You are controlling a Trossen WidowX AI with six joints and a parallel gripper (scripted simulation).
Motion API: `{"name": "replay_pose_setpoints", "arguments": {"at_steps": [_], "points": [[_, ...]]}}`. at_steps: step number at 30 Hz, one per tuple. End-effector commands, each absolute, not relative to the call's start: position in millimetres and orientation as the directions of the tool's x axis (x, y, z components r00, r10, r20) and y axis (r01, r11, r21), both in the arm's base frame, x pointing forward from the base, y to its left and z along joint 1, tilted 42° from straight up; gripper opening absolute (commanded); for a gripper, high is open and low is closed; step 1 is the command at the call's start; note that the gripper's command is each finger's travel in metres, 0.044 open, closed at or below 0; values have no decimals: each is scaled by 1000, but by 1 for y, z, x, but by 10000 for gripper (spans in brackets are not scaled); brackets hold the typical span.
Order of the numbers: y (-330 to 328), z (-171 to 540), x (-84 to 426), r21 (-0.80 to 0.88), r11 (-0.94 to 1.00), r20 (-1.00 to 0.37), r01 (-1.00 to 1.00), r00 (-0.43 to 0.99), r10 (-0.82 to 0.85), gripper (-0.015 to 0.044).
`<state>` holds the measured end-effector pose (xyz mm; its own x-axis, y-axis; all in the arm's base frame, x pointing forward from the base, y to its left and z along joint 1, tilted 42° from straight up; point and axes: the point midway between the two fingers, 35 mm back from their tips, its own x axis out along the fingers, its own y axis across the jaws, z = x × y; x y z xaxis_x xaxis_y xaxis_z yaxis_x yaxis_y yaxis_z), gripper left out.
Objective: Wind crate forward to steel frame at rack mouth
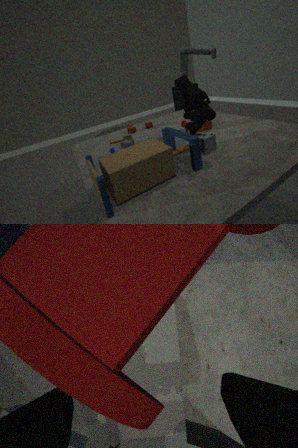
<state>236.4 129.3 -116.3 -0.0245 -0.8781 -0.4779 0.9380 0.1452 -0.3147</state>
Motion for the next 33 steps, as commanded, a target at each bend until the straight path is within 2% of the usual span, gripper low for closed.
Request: {"name": "replay_pose_setpoints", "arguments": {"at_steps": [1,2,7,15,23,33], "points": [[129,-116,237,-318,149,-476,936,-22,-879,420],[129,-116,237,-318,149,-476,936,-22,-879,440],[141,-106,241,-317,142,-515,938,-45,-856,440],[209,-20,258,-319,138,-757,938,-165,-632,440],[211,-16,261,-295,142,-767,945,-145,-625,440],[211,-16,261,-295,142,-767,945,-145,-625,177]]}}
